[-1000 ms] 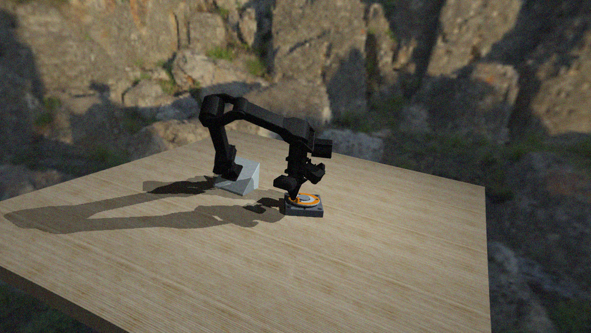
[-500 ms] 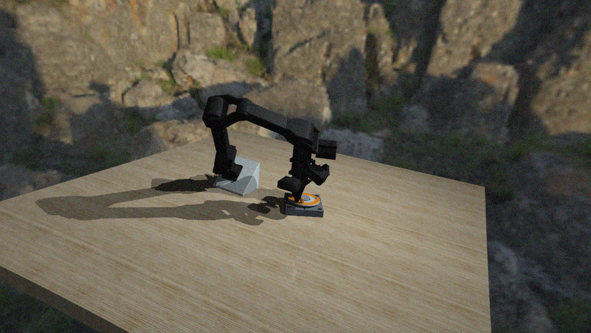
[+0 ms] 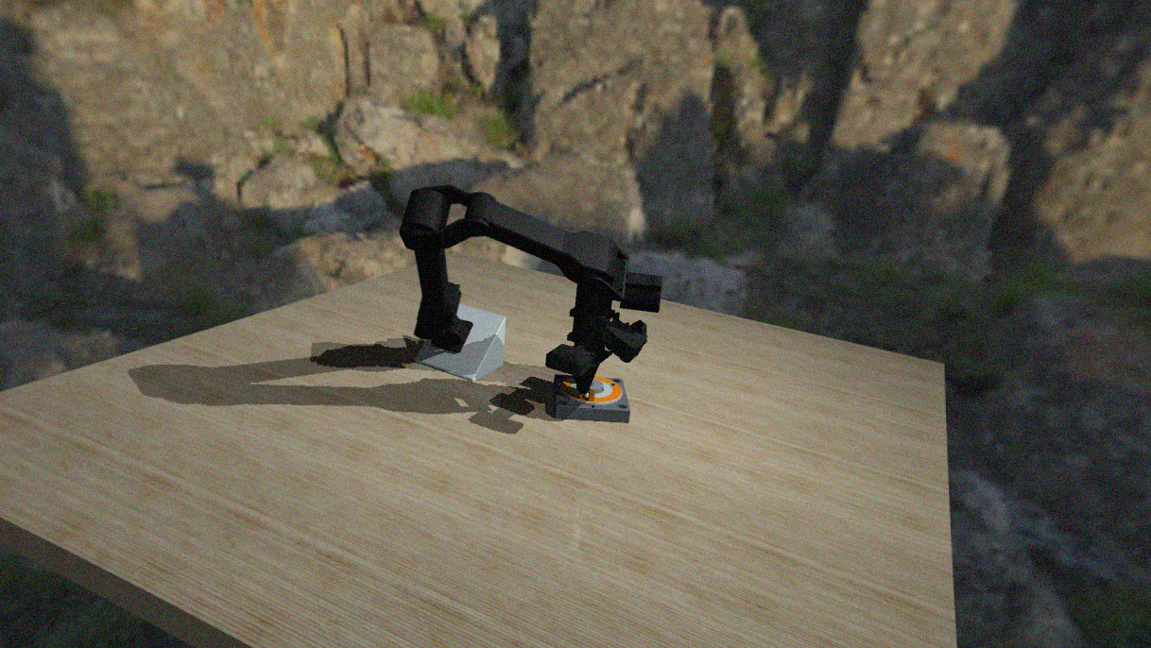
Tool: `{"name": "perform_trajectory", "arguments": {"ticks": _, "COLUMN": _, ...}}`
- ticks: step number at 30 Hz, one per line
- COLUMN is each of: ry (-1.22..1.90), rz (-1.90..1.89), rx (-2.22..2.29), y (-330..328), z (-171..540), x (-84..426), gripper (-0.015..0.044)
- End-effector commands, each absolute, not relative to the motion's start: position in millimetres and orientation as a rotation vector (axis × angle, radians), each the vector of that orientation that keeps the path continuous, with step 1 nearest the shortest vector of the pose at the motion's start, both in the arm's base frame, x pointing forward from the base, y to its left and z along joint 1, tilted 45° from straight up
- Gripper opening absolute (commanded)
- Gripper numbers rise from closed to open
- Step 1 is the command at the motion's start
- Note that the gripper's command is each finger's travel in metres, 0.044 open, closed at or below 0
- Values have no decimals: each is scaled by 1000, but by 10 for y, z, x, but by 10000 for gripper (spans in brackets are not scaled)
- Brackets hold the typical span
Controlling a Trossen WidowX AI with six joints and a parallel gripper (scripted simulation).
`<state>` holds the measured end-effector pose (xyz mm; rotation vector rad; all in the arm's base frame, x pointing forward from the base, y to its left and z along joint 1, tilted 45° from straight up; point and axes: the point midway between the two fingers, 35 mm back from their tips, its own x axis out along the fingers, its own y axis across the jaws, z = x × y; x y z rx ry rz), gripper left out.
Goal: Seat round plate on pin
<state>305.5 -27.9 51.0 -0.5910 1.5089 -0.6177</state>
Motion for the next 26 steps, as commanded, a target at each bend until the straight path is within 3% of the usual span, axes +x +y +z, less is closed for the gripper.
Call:
{"name": "perform_trajectory", "arguments": {"ticks": 1, "ry": 1506, "rz": -615, "rx": -595, "y": -231, "z": 560, "x": 3081, "gripper": 0}}
{"name": "perform_trajectory", "arguments": {"ticks": 26, "ry": 1507, "rz": -612, "rx": -600, "y": -32, "z": 771, "x": 3072, "gripper": 0}}
